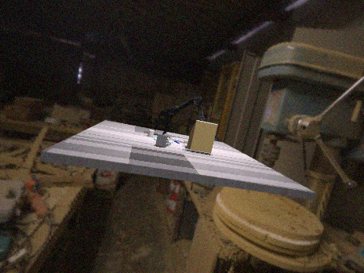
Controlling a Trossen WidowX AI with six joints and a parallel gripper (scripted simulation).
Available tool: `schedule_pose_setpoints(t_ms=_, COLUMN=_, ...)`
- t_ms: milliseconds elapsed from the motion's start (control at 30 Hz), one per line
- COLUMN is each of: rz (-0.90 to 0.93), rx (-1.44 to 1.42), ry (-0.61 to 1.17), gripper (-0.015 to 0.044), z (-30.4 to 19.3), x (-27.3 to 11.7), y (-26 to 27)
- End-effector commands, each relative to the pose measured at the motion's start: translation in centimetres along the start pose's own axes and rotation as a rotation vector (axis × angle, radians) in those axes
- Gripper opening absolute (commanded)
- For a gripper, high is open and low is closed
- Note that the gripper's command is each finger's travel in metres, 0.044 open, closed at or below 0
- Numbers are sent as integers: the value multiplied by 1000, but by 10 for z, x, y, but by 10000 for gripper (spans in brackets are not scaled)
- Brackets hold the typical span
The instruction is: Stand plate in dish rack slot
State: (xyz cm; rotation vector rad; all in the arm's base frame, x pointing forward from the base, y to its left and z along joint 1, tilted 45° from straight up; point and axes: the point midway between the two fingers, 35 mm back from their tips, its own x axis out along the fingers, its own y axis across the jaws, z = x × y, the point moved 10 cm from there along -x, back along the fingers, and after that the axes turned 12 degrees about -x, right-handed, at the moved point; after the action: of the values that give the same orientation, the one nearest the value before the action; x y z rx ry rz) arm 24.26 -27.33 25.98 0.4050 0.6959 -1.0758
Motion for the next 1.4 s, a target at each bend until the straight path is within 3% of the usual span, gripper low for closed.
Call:
schedule_pose_setpoints(t_ms=0, rz=-20, rx=-89, ry=53, gripper=400, z=-18, x=5, y=16)
schedule_pose_setpoints(t_ms=733, rz=-122, rx=-720, ry=274, gripper=400, z=-128, x=-2, y=98)
schedule_pose_setpoints(t_ms=1367, rz=-239, rx=-1321, ry=335, gripper=400, z=-219, x=-32, y=130)
